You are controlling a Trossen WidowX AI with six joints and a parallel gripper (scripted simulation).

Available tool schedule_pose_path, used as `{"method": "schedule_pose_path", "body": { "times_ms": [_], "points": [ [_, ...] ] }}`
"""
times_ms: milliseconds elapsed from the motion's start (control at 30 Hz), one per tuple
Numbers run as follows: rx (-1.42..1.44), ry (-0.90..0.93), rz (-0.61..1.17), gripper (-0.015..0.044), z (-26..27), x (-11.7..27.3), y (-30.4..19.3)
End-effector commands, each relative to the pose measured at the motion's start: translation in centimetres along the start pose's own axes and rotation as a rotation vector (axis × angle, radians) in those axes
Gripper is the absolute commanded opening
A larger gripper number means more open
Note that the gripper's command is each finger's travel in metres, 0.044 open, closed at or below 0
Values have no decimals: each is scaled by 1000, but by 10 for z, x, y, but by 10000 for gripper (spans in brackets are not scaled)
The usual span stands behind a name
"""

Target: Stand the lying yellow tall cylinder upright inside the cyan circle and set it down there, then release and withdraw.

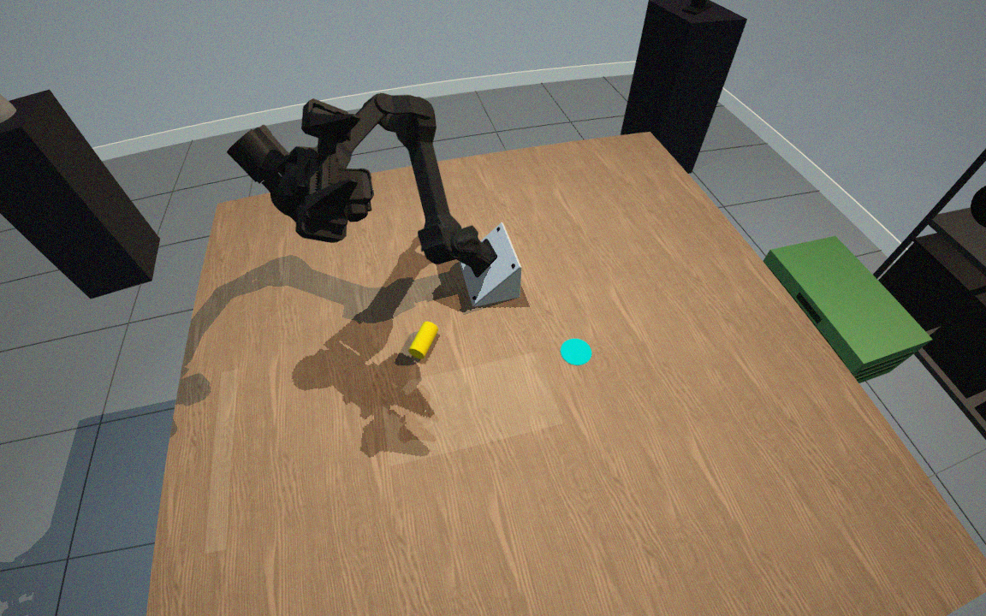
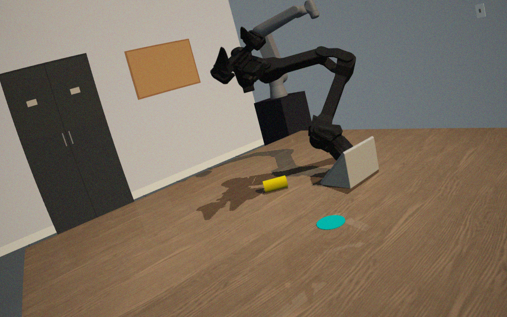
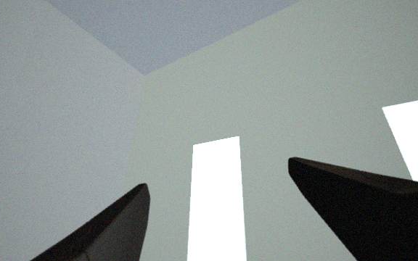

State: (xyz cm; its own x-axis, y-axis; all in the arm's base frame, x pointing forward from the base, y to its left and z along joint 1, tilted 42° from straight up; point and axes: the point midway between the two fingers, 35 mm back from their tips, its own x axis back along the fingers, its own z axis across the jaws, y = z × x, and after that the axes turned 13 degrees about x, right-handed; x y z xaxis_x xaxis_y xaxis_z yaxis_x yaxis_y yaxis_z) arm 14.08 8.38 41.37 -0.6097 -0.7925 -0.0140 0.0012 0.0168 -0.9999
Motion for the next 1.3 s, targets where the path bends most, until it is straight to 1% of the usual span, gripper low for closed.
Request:
{"method": "schedule_pose_path", "body": {
  "times_ms": [0, 67, 100, 267, 467, 633, 767, 900, 1033, 1167, 1267],
  "points": [
    [-19, 4, 3, 374, 1, 0, 0],
    [-175, 40, 28, 321, 13, -2, -1],
    [-293, 66, 46, 309, 22, -3, 0],
    [-874, 207, 125, 309, 64, -10, 14],
    [-1531, 428, 214, 309, 105, -15, 54],
    [-2005, 686, 316, 309, 126, -15, 100],
    [-2304, 952, 442, 309, 133, -8, 139],
    [-2497, 1263, 629, 309, 131, 5, 176],
    [-2552, 1592, 889, 309, 125, 24, 205],
    [-2451, 1883, 1216, 309, 117, 48, 225],
    [-2282, 2034, 1483, 309, 111, 67, 231]
  ]
}}
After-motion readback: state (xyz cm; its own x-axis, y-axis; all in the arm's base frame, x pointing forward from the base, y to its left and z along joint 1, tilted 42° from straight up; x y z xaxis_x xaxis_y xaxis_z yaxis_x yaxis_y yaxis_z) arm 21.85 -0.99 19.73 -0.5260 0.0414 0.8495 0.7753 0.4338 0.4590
